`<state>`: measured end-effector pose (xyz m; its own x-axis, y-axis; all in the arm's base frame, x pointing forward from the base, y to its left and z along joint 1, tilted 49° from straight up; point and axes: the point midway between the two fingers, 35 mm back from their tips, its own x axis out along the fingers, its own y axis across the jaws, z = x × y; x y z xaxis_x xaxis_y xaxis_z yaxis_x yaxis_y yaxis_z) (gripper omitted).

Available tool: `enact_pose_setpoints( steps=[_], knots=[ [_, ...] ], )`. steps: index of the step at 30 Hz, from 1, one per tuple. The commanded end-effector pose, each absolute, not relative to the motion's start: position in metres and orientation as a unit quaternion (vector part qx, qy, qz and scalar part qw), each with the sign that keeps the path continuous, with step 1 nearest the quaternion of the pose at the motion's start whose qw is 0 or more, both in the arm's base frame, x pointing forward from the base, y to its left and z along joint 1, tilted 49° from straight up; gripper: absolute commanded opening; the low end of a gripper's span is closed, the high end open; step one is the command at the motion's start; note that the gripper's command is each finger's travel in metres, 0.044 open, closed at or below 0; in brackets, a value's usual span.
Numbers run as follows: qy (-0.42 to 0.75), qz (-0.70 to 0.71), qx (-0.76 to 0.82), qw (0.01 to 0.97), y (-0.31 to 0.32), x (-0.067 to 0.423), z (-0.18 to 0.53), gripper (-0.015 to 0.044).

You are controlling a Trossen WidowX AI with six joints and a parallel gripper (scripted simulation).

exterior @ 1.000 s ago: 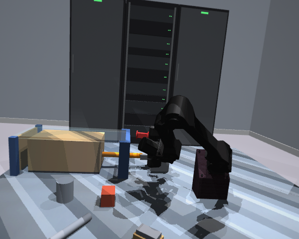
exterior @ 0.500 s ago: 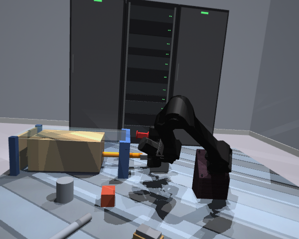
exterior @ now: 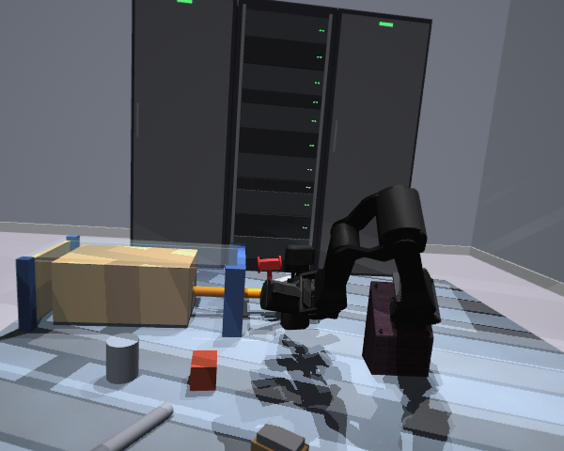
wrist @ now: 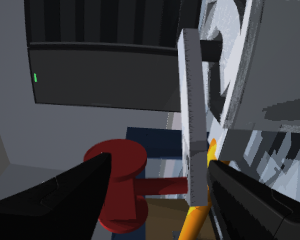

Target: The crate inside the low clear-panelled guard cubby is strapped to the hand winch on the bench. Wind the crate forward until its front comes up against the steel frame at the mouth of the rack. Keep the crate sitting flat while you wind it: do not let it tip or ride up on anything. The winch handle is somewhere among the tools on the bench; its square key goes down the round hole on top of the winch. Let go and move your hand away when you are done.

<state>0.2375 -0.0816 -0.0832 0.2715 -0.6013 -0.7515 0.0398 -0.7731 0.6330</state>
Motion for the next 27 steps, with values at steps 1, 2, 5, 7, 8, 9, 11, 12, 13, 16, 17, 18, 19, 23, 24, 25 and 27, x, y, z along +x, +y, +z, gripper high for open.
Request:
enact_pose_setpoints(
  steps=[1, 2, 5, 7, 8, 9, 11, 12, 13, 16, 17, 18, 19, 23, 24, 25, 27],
  knots=[
    [-0.191, -0.572, 0.746, 0.283, -0.065, 0.222, -0.061, 0.0240],
    [-0.191, -0.572, 0.746, 0.284, -0.062, 0.218, -0.057, 0.0240],
    [-0.192, -0.571, 0.746, 0.285, -0.059, 0.215, -0.053, 0.0240],
    [-0.192, -0.571, 0.746, 0.285, -0.059, 0.215, -0.053, 0.0240],
    [-0.191, -0.571, 0.746, 0.285, -0.061, 0.215, -0.052, 0.0240],
    [-0.191, -0.572, 0.746, 0.284, -0.063, 0.217, -0.050, 0.0240],
    [-0.189, -0.574, 0.746, 0.281, -0.071, 0.220, -0.043, 0.0240],
    [-0.188, -0.575, 0.746, 0.280, -0.077, 0.222, -0.038, 0.0240],
    [-0.187, -0.575, 0.746, 0.278, -0.084, 0.224, -0.032, 0.0240],
    [-0.187, -0.573, 0.747, 0.279, -0.112, 0.226, -0.009, 0.0240],
    [-0.188, -0.572, 0.747, 0.281, -0.121, 0.226, 0.000, 0.0240],
    [-0.189, -0.570, 0.747, 0.284, -0.129, 0.225, 0.007, 0.0240],
    [-0.190, -0.569, 0.747, 0.286, -0.134, 0.224, 0.011, 0.0240],
    [-0.190, -0.569, 0.747, 0.286, -0.136, 0.224, 0.012, 0.0240],
    [-0.197, -0.568, 0.747, 0.283, -0.135, 0.225, 0.010, 0.0240],
    [-0.197, -0.568, 0.747, 0.283, -0.135, 0.225, 0.010, 0.0240],
    [-0.197, -0.568, 0.747, 0.283, -0.135, 0.225, 0.010, 0.0240]
  ],
)
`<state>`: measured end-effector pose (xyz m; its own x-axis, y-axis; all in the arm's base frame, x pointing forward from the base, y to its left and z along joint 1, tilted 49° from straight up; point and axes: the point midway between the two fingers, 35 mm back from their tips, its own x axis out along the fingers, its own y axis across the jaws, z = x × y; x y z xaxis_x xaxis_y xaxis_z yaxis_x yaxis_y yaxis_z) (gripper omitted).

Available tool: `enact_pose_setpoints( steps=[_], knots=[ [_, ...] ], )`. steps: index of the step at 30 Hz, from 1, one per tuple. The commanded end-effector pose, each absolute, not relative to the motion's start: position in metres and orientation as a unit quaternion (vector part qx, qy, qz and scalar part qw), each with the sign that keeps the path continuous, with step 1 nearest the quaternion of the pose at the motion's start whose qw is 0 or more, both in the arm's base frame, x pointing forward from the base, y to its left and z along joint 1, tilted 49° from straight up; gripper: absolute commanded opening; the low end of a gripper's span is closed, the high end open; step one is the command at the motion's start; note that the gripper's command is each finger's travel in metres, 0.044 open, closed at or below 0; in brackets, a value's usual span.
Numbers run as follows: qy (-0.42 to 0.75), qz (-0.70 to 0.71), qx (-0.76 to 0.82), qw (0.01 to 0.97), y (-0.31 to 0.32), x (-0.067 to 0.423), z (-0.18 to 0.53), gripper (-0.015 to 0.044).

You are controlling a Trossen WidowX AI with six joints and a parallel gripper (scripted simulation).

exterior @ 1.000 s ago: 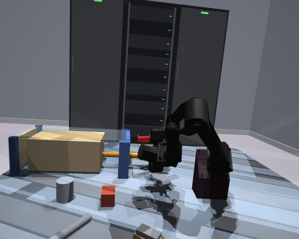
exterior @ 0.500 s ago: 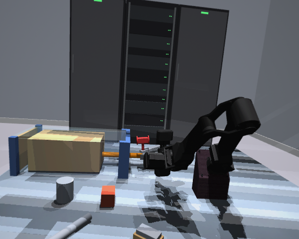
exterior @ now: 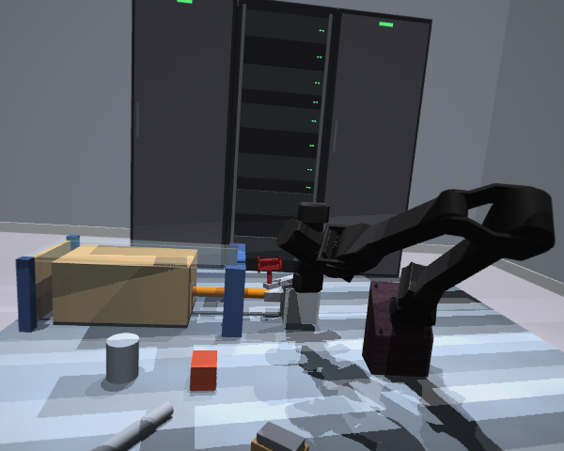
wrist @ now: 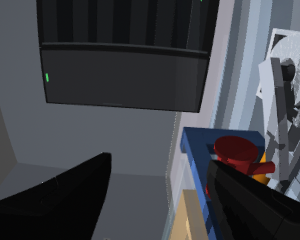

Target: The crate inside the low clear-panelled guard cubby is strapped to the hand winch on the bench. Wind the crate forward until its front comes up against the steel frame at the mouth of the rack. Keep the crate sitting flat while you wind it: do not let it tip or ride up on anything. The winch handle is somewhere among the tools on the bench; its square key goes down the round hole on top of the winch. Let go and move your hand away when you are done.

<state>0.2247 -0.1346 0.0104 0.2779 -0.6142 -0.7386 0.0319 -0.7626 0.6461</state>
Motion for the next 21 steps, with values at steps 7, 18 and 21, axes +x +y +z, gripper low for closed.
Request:
enact_pose_setpoints(
  steps=[7, 18, 21],
  knots=[
    [-0.197, -0.568, 0.747, 0.283, -0.135, 0.225, 0.010, 0.0240],
    [0.021, -0.646, 0.641, 0.414, -0.146, 0.239, -0.001, 0.0424],
    [0.149, -0.653, 0.578, 0.466, -0.152, 0.245, -0.008, 0.0440]
  ],
)
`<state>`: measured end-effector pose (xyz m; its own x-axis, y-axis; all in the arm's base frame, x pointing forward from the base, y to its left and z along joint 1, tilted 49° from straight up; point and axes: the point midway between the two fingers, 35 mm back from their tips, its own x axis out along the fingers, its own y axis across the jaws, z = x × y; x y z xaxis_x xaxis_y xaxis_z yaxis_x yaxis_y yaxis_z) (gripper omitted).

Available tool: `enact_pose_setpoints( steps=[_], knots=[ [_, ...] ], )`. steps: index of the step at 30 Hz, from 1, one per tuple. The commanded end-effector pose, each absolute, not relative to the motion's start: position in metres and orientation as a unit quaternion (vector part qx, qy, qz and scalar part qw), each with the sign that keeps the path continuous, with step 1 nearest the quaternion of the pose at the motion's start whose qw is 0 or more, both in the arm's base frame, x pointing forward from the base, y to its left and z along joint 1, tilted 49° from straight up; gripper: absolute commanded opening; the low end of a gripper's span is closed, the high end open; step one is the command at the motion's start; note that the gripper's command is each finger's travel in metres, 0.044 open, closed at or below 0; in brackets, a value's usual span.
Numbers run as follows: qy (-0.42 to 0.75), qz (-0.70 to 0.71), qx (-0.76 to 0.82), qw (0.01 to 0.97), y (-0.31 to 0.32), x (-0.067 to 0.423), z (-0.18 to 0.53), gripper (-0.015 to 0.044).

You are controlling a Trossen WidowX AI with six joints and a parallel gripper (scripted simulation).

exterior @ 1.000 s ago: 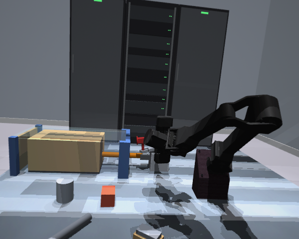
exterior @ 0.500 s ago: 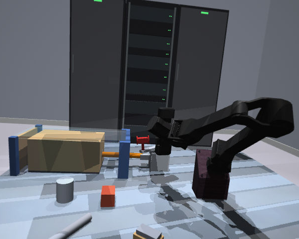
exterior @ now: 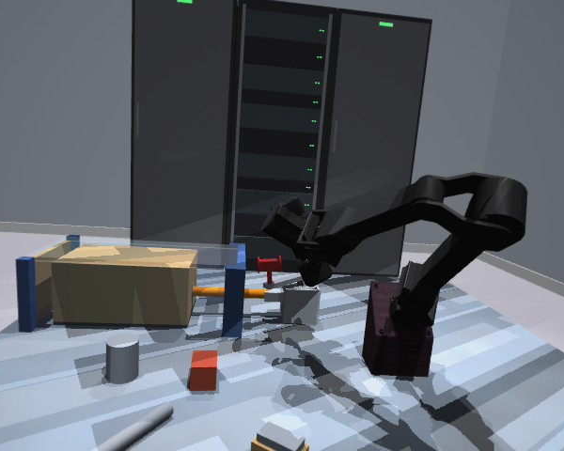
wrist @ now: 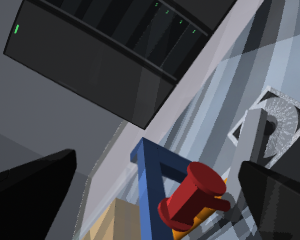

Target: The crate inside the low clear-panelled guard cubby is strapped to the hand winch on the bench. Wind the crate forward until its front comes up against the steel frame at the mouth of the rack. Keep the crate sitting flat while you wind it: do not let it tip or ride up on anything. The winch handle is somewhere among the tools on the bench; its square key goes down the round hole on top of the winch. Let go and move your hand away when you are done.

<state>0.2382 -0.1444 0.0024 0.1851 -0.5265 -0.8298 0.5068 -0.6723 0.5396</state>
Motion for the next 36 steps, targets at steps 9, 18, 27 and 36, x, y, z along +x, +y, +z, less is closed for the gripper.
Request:
enact_pose_setpoints(
  steps=[9, 18, 27, 36],
  knots=[
    [0.434, -0.566, 0.438, 0.548, -0.167, 0.256, -0.023, 0.0440],
    [0.698, -0.287, 0.289, 0.589, -0.187, 0.260, -0.040, 0.0440],
    [0.764, -0.033, 0.226, 0.603, -0.202, 0.259, -0.050, 0.0440],
    [0.724, 0.212, 0.168, 0.634, -0.216, 0.257, -0.055, 0.0440]
  ],
)
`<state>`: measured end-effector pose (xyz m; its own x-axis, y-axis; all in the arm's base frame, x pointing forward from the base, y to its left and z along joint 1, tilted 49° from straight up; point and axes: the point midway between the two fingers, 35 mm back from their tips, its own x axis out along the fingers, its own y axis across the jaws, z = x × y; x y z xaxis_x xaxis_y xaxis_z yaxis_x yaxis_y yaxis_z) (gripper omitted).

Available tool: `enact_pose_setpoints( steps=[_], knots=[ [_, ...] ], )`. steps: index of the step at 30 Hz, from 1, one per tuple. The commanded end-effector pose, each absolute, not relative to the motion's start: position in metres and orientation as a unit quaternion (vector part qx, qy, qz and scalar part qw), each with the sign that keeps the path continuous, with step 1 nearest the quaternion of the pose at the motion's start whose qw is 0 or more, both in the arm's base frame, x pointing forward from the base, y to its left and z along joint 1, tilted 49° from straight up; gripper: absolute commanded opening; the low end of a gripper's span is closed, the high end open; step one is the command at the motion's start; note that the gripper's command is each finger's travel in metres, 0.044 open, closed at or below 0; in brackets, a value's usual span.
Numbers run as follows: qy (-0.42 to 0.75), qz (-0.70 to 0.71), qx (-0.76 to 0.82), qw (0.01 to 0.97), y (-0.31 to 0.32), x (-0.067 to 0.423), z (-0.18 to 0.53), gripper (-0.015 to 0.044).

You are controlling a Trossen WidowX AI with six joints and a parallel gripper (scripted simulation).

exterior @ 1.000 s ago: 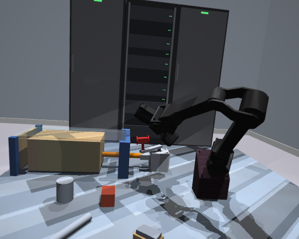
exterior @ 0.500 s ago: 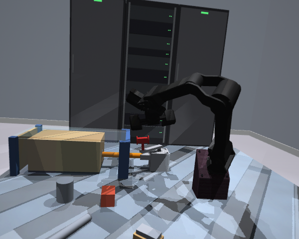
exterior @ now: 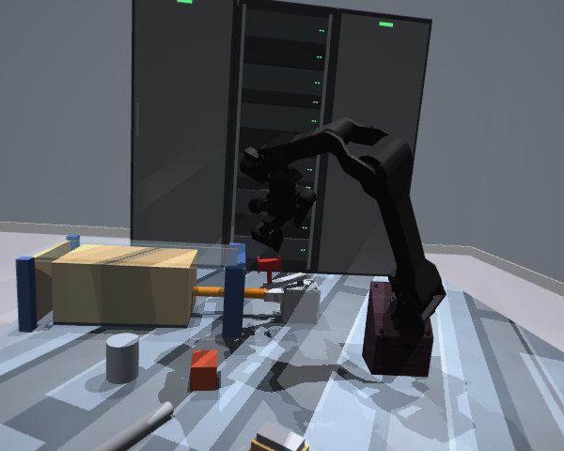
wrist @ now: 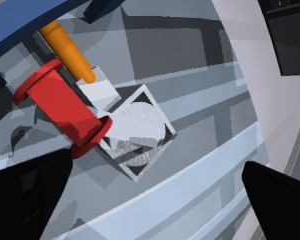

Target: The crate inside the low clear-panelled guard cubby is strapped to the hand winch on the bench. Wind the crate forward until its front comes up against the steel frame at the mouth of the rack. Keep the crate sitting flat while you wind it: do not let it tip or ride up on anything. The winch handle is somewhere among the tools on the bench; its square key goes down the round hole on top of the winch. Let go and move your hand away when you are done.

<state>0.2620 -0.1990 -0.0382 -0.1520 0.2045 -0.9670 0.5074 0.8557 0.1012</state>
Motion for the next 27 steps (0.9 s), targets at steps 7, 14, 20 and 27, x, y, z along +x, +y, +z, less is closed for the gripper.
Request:
enact_pose_setpoints(
  steps=[7, 14, 20, 27],
  knots=[
    [0.634, 0.374, 0.116, 0.667, -0.228, 0.254, -0.058, 0.0440],
    [0.525, 0.487, 0.051, 0.696, -0.237, 0.251, -0.060, 0.0440],
    [0.523, 0.488, 0.050, 0.697, -0.237, 0.251, -0.060, 0.0440],
    [0.523, 0.488, 0.050, 0.697, -0.237, 0.251, -0.060, 0.0440]
  ],
)
